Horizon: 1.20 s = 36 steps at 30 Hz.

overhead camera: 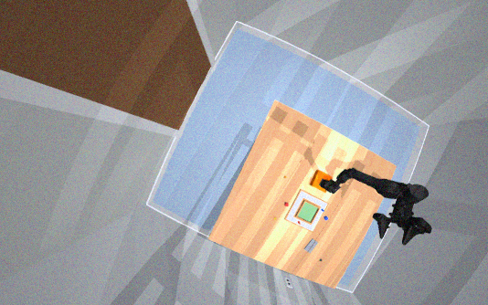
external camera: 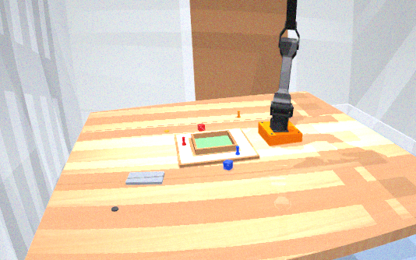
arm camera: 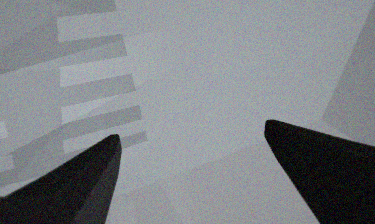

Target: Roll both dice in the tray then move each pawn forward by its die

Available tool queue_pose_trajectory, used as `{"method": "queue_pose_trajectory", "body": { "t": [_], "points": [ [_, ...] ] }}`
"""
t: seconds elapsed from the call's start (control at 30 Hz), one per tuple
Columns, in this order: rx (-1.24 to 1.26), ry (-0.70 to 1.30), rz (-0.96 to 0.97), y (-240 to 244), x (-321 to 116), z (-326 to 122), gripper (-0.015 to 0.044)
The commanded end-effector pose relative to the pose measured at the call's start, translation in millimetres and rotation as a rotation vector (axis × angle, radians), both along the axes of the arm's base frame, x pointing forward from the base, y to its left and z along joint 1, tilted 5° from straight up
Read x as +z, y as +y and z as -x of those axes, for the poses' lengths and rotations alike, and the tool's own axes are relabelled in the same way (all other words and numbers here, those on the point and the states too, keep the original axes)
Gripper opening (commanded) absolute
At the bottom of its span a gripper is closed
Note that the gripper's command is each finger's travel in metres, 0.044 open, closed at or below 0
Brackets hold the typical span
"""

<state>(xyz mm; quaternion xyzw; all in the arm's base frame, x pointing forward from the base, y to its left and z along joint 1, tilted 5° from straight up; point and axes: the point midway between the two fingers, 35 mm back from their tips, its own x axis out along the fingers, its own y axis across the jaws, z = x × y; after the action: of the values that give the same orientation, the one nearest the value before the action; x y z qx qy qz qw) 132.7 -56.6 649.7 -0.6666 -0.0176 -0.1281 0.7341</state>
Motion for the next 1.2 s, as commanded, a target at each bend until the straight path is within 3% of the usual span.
{"method": "queue_pose_trajectory", "body": {
  "t": [0.0, 0.13, 0.3, 0.53, 0.87, 1.17],
  "points": [
    [-0.001, -0.001, 0.004, 2.0, 0.0, -0.6, 0.0374],
    [-0.025, 0.001, 0.073, 41.3, -3.8, -17.9, 0.0275],
    [-0.049, 0.043, 0.164, 90.9, -23.5, -58.3, 0.0275],
    [-0.104, 0.155, 0.217, 118.5, -67.7, -122.9, 0.0275],
    [-0.155, 0.428, 0.207, 111.8, -172.7, -225.8, 0.0275],
    [-0.227, 0.731, 0.056, 57.1, -292.8, -285.7, 0.0275]
  ]
}}
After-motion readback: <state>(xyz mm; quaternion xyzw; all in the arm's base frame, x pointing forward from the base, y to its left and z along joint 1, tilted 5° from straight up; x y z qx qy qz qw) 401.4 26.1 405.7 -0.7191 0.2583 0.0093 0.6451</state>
